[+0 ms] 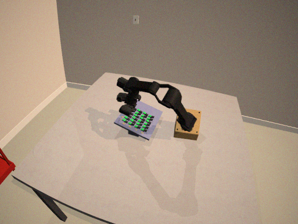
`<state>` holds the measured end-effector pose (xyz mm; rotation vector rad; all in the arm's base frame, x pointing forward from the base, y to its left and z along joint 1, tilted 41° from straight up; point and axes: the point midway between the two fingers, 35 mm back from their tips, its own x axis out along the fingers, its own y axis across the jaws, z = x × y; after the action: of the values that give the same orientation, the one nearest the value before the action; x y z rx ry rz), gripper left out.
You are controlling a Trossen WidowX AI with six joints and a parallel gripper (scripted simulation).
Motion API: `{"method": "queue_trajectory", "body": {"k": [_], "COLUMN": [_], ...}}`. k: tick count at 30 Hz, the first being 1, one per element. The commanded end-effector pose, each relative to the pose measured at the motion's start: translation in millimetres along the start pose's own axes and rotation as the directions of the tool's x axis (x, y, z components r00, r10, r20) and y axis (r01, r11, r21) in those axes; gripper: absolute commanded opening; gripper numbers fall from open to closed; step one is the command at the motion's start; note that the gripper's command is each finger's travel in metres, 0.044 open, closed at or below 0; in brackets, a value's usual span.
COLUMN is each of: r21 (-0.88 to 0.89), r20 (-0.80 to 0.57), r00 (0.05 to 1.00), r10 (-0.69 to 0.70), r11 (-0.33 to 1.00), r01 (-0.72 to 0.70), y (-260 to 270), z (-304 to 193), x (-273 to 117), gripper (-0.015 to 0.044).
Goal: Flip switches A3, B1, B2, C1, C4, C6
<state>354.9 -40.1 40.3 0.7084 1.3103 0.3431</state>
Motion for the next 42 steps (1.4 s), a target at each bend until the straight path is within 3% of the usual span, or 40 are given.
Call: {"method": "queue_trajectory", "body": {"k": [1,42], "r21": [0.005,0.005], "r20": [0.001,0.001], "r00": [1.0,1.0], "r10": [0.003,0.004], "r11": [1.0,1.0], "r01": [-0.003,-0.004], "y": [0.2,0.3], "z": [0.2,0.3], "x": [0.7,6.2], "gripper": [0.0,0.0]}}
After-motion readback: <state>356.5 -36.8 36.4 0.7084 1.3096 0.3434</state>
